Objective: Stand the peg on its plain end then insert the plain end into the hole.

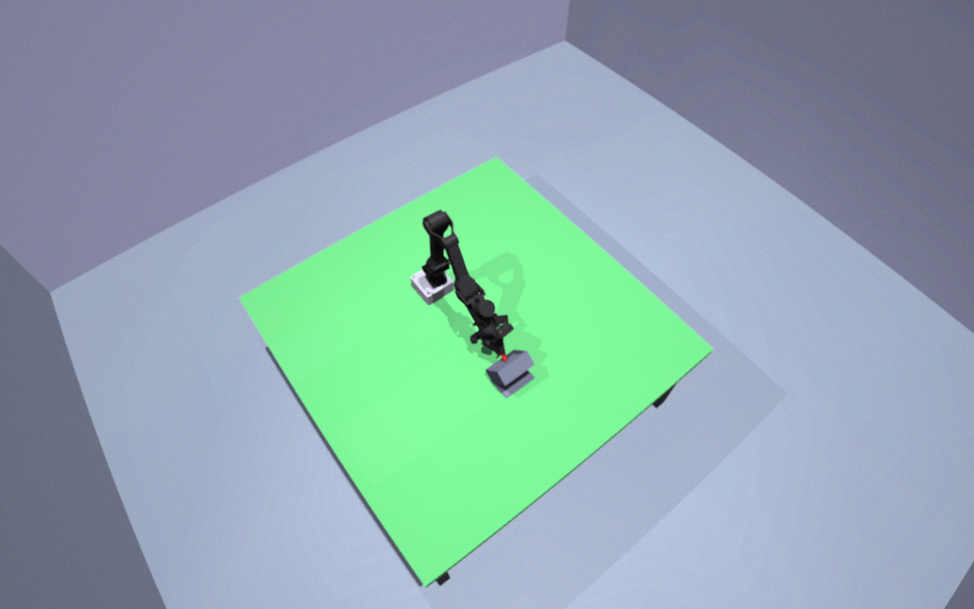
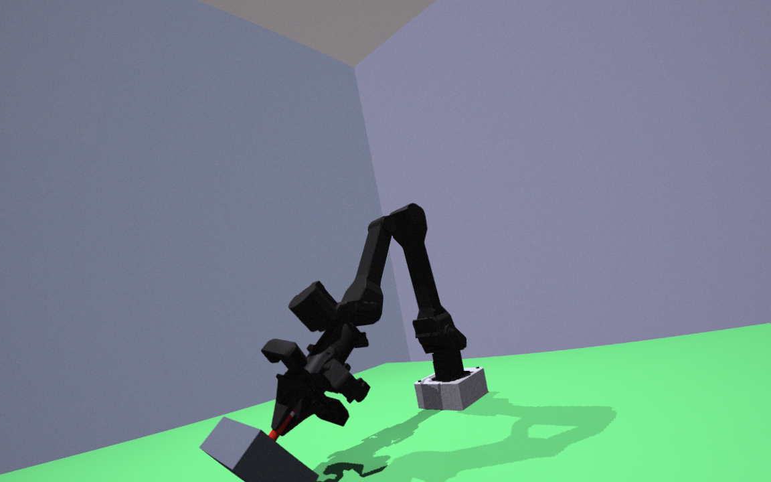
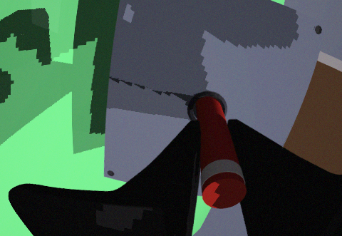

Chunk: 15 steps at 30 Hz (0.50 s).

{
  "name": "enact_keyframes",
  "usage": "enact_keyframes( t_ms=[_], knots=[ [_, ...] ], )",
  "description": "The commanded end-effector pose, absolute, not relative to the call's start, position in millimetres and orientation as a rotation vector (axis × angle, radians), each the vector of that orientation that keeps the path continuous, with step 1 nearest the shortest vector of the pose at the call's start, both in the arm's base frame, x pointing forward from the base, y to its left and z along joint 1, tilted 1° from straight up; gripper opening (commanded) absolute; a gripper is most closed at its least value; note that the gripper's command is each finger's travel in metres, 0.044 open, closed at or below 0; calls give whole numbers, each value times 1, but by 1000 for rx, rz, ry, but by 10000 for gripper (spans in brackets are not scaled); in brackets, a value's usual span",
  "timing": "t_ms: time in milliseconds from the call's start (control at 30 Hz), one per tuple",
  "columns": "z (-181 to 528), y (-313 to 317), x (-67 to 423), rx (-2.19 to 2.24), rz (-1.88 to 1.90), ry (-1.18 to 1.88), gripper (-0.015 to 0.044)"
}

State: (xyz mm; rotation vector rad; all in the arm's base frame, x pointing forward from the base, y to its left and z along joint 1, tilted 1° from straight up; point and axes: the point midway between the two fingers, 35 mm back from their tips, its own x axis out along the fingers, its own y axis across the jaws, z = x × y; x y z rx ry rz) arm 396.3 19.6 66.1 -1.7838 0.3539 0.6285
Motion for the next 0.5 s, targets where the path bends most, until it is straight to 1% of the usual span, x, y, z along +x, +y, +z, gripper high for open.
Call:
enact_keyframes(
  t_ms=[0, 467],
  knots=[
    [64, 20, 399, -1783, 628, 356, 0],
    [63, 20, 400, -1784, 627, 352, 0]
  ],
)
